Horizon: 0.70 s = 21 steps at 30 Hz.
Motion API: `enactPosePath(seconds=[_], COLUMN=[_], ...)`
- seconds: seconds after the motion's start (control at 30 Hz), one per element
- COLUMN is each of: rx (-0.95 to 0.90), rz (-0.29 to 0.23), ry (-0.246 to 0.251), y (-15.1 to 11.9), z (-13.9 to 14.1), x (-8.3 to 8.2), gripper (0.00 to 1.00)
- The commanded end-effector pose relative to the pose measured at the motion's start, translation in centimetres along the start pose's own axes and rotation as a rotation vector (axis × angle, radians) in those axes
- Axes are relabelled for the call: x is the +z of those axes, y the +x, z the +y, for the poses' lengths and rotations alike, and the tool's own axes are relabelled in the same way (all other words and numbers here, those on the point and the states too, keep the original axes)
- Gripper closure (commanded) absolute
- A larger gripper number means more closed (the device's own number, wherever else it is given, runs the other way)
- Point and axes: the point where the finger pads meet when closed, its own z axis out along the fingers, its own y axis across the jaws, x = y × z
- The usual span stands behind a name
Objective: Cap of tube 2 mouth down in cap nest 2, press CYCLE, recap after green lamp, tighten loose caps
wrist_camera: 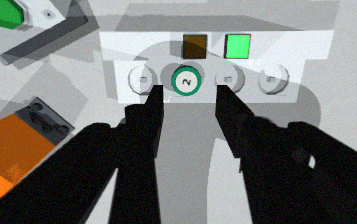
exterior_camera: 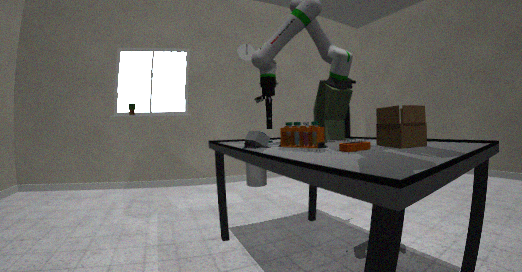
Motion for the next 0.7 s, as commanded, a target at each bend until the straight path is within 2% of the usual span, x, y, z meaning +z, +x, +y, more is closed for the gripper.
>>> enactPosePath(seconds=[0.0,0.03,0.1,0.37,0.67], rx=[-0.001,-0.001,-0.001,-0.001,-0.001], rz=[0.002,0.002,0.002,0.002,0.002], ry=[0.001,0.001,0.001,0.001,0.001], y=[0.2,0.2,0.2,0.2,0.2], z=[0.0,0.0,0.0,0.0,0.0], x=[1.8,2.3,2.3,6.3,6.3], gripper=[0.64,0.64,0.64,0.64,0.64])
